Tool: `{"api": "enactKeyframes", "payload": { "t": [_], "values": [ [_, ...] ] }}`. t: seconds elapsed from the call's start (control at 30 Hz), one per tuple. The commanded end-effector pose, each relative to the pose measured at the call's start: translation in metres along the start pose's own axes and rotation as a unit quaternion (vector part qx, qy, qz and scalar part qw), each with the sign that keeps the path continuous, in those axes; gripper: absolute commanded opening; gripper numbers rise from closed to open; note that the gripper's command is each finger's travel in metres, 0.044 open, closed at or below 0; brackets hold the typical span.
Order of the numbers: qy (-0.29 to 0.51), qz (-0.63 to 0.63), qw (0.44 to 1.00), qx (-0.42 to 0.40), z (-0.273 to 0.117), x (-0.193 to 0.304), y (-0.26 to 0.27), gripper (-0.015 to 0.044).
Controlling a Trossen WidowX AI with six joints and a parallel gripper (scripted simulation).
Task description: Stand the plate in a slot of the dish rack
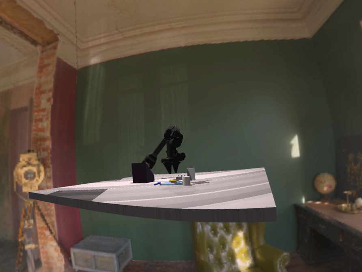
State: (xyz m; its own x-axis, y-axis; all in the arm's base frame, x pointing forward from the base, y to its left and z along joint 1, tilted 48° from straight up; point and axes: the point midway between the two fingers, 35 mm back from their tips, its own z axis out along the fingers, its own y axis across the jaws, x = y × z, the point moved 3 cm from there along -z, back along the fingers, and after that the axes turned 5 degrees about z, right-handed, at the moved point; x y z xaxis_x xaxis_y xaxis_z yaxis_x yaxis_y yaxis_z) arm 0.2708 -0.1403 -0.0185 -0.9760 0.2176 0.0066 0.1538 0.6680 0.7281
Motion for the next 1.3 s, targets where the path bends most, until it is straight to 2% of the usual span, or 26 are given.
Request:
{"api": "enactKeyframes", "payload": {
  "t": [0.0,1.07,1.13,1.27],
  "values": [
    [-0.002,0.002,1.0,-0.001,0.007,0.0,0.001,0.04],
    [-0.002,0.002,1.0,-0.003,0.056,0.001,0.0,0.04],
    [-0.002,0.002,1.0,-0.003,0.056,0.001,0.0,0.0348],
    [-0.002,0.002,1.0,-0.003,0.056,0.001,0.0,0.0347]
  ]
}}
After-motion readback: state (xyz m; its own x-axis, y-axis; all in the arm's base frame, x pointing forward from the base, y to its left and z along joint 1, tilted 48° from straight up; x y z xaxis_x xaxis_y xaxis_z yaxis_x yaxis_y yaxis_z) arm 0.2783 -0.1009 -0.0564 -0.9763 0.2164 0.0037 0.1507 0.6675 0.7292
